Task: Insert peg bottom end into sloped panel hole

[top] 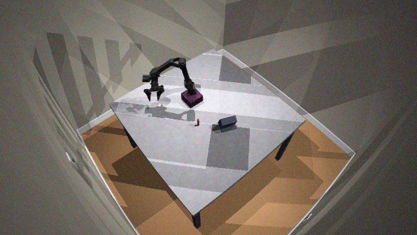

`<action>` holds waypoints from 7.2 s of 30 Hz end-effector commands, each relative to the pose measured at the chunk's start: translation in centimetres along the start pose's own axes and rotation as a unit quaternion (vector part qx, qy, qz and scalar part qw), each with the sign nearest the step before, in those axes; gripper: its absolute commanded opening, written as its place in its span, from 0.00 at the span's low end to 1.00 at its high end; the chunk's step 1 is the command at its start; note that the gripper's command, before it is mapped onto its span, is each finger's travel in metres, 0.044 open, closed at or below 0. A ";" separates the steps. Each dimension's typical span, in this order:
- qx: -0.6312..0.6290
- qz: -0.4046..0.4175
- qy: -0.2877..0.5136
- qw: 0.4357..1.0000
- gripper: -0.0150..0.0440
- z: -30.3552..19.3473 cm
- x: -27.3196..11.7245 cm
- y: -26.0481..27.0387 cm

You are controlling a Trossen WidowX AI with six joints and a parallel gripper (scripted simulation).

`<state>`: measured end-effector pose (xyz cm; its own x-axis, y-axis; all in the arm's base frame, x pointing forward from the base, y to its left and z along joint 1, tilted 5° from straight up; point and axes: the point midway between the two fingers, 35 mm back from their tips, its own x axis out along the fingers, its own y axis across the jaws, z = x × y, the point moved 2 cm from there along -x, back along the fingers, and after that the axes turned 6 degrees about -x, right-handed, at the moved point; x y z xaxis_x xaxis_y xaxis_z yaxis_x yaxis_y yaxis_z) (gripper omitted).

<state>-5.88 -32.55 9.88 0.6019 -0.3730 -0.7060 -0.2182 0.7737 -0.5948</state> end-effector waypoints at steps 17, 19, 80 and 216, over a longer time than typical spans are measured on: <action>0.021 0.087 -0.032 0.996 1.00 5.8 4.5 -1.3; 0.023 0.096 -0.032 0.995 1.00 6.4 4.9 -1.4; 0.057 0.292 0.041 0.954 1.00 24.7 12.5 1.3; 0.026 0.303 0.164 0.938 0.25 38.3 14.8 11.6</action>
<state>29.75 -9.28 5.78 0.0961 0.0182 -0.9952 -0.4020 0.9154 -0.0221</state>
